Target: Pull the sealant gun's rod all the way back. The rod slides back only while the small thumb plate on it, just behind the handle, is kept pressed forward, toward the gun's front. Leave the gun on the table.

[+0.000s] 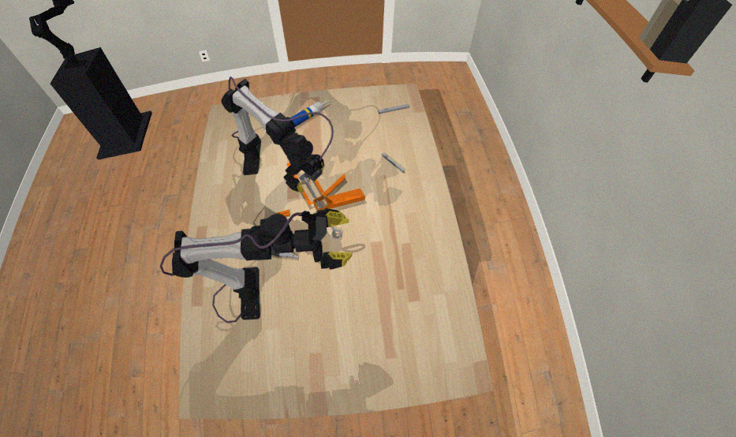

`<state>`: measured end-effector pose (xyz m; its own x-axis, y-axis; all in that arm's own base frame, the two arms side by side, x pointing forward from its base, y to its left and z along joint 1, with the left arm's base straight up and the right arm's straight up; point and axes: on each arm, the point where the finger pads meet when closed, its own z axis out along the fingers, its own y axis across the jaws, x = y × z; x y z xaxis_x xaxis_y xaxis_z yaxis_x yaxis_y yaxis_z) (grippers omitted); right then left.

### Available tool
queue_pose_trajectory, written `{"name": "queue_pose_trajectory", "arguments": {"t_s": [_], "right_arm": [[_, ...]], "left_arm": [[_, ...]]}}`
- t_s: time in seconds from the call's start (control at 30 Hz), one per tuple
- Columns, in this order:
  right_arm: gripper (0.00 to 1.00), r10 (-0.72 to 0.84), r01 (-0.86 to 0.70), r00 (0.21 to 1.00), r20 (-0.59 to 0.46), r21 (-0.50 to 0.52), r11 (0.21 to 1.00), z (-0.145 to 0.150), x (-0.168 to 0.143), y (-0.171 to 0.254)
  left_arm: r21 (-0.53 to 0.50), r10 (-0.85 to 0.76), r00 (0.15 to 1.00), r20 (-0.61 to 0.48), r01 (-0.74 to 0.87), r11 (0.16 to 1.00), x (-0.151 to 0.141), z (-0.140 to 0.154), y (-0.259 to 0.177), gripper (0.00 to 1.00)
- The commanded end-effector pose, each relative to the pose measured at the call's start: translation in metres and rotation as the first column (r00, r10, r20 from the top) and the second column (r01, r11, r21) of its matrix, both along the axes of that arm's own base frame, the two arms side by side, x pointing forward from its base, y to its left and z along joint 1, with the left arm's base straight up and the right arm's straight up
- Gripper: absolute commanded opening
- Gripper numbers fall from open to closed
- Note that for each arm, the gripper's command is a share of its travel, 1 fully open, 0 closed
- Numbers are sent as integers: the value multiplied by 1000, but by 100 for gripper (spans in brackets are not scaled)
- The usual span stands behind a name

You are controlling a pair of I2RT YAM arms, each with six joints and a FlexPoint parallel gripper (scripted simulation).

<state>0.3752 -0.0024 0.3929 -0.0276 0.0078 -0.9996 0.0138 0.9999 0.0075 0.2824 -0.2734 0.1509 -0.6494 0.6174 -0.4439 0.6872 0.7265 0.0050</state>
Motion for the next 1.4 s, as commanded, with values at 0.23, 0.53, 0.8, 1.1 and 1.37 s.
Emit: {"name": "queue_pose_trajectory", "arguments": {"t_s": [0.23, 0.53, 0.8, 1.1, 1.37], "right_arm": [[100, 10, -9, 999, 46, -8, 1000, 18, 1, 1], [100, 14, -14, 999, 37, -8, 1000, 13, -1, 2], [100, 14, -14, 999, 37, -8, 1000, 13, -1, 2], [100, 14, -14, 999, 37, -8, 1000, 13, -1, 2], [100, 14, -14, 999, 37, -8, 1000, 13, -1, 2]], "left_arm": [[3, -5, 1000, -10, 5, 1000, 6, 1, -2, 100], [17, 151, 982, -116, -150, 988, -2, -10, 1, 88], [90, 465, 844, -268, -459, 884, -1, -32, -11, 88], [247, 785, 525, -328, -755, 607, 1, -65, -25, 88], [320, 889, 341, -304, -843, 433, 2, -85, -33, 88]]}}
